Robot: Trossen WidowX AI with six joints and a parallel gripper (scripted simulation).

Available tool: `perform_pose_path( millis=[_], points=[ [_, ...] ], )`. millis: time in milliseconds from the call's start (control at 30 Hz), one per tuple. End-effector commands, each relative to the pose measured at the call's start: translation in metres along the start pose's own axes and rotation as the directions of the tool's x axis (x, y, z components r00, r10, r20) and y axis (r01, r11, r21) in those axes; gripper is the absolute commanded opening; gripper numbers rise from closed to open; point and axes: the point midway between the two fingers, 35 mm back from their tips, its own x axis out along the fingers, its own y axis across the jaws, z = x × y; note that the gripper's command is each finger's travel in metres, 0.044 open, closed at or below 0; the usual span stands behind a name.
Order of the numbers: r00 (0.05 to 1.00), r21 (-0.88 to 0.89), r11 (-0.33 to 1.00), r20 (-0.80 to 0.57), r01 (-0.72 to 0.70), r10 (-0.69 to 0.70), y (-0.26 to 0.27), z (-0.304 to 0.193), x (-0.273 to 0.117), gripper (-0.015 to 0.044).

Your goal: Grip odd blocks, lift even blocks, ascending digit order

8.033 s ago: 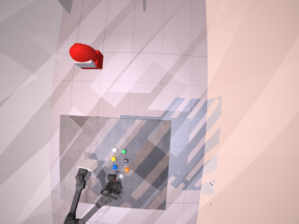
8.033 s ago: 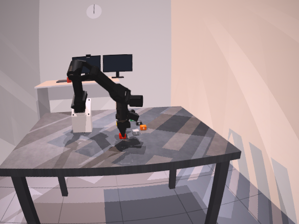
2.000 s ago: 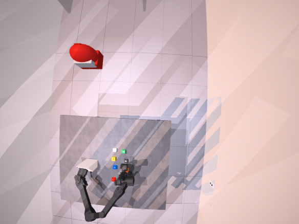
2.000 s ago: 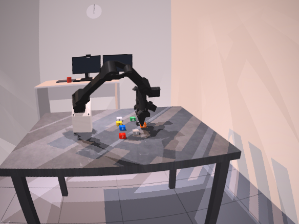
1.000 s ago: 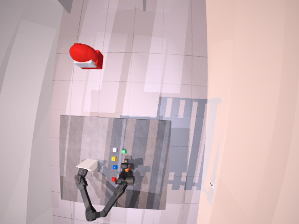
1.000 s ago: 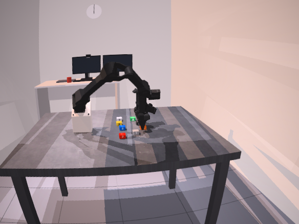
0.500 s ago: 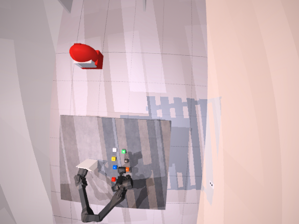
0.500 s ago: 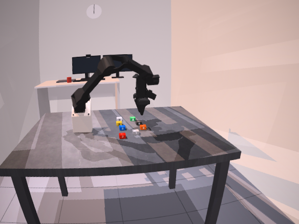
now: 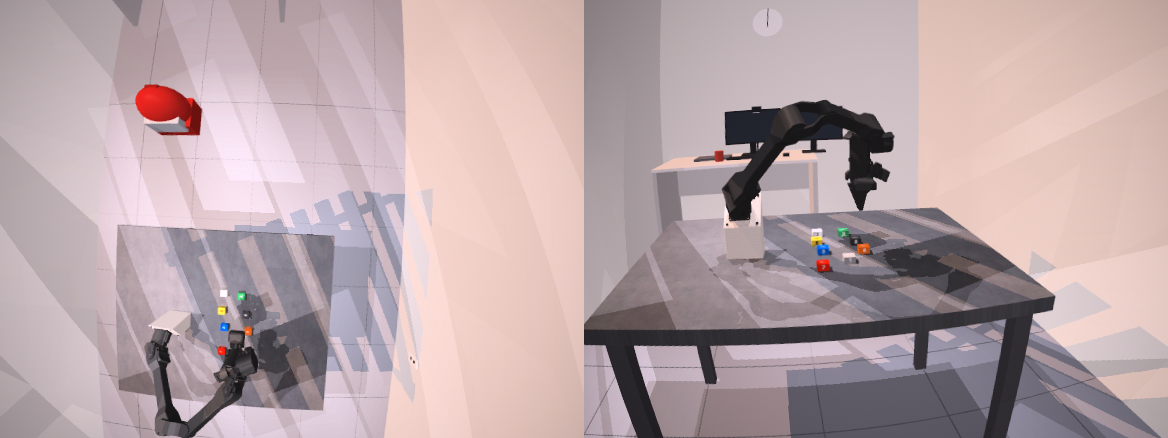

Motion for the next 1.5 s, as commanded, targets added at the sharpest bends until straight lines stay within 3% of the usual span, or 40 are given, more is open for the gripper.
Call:
perform_pose_path(
  millis=[0, 233, 500, 567, 700, 867, 1467],
  points=[
    [1.0, -0.007, 1.0, 0.003, -0.012, 0.012, 0.044, 0.001, -0.003, 0.012],
    [1.0, -0.005, 1.0, 0.001, -0.011, 0.011, 0.162, -0.025, -0.002, 0.012],
    [1.0, -0.004, 1.0, 0.001, -0.01, 0.01, 0.168, -0.027, -0.002, 0.012],
    [1.0, -0.003, 1.0, 0.0, -0.011, 0.011, 0.169, -0.026, 0.012, 0.0172],
    [1.0, -0.004, 1.0, 0.001, -0.007, 0.007, 0.168, -0.027, 0.076, 0.0278],
    [1.0, -0.004, 1.0, 0.001, -0.006, 0.006, 0.168, -0.027, 0.08, 0.04],
    [1.0, -0.004, 1.0, 0.002, -0.005, 0.005, 0.168, -0.027, 0.108, 0.04]
  ],
)
